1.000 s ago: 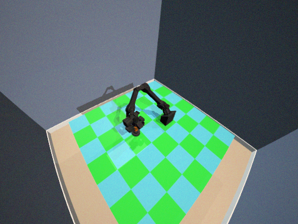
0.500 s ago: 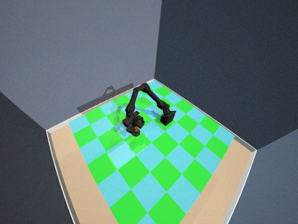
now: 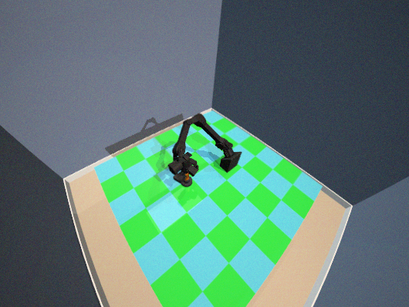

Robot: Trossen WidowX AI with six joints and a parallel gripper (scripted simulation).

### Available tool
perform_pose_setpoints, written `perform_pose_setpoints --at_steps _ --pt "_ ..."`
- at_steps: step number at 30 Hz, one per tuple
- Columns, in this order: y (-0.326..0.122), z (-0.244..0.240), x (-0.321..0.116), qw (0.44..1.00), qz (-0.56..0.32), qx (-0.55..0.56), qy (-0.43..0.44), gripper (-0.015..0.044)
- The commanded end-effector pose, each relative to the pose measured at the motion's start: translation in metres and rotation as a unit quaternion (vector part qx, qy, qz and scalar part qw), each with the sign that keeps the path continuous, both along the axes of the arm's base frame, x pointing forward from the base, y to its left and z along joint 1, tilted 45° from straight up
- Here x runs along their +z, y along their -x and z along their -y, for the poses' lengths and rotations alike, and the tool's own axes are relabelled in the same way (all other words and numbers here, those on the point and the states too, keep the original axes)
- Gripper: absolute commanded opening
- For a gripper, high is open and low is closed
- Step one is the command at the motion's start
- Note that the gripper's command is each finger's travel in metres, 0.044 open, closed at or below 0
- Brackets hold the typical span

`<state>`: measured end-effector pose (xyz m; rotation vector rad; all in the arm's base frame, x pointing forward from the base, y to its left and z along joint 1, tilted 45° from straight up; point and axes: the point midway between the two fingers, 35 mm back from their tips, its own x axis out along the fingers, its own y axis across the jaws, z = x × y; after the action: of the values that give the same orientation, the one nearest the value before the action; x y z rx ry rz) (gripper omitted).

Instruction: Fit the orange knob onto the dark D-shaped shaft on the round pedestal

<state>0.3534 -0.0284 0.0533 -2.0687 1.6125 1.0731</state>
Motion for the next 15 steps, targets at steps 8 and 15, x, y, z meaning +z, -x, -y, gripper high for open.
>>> perform_pose_setpoints --at_steps 8,15 --pt "-0.0009 -0.0019 0.0023 1.000 0.000 0.001 0.001 0.0000" --pt "-0.0017 -0.0027 0.0039 0.999 -0.030 0.032 0.005 0.0000"
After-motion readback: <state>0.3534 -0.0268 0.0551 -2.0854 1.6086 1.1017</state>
